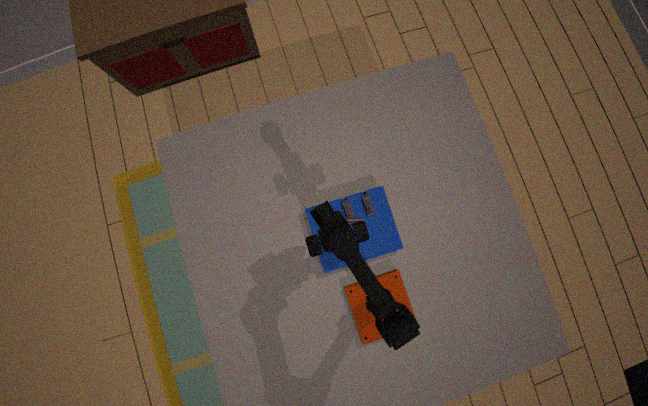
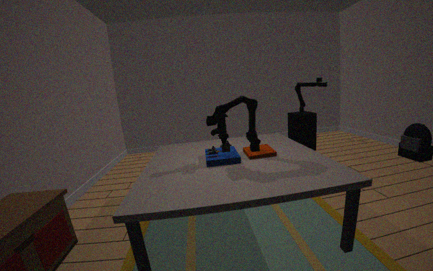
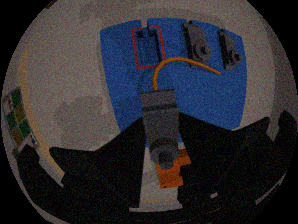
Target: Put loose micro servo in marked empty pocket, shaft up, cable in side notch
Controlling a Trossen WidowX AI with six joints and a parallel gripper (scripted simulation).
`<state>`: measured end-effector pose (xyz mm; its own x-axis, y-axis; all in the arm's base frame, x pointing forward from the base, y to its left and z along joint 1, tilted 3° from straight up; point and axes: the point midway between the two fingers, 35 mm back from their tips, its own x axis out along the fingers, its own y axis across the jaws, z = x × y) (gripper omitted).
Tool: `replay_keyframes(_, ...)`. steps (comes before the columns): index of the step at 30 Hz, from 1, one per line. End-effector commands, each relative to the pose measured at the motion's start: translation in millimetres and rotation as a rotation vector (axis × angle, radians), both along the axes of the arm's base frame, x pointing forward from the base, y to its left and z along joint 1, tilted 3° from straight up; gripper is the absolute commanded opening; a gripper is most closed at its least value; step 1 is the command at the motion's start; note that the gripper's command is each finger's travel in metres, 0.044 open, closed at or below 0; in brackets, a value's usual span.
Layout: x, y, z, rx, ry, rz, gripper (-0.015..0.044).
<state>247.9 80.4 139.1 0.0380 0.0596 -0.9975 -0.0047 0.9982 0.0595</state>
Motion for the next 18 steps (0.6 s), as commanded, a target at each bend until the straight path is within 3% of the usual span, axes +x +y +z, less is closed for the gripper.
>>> replay_keyframes(1,17.7,-0.9,2.5,-0.001,-0.011,0.001,0.0)
replay_keyframes(18,83.9,-0.8,6.5,-0.001,-0.016,0.001,0.0)
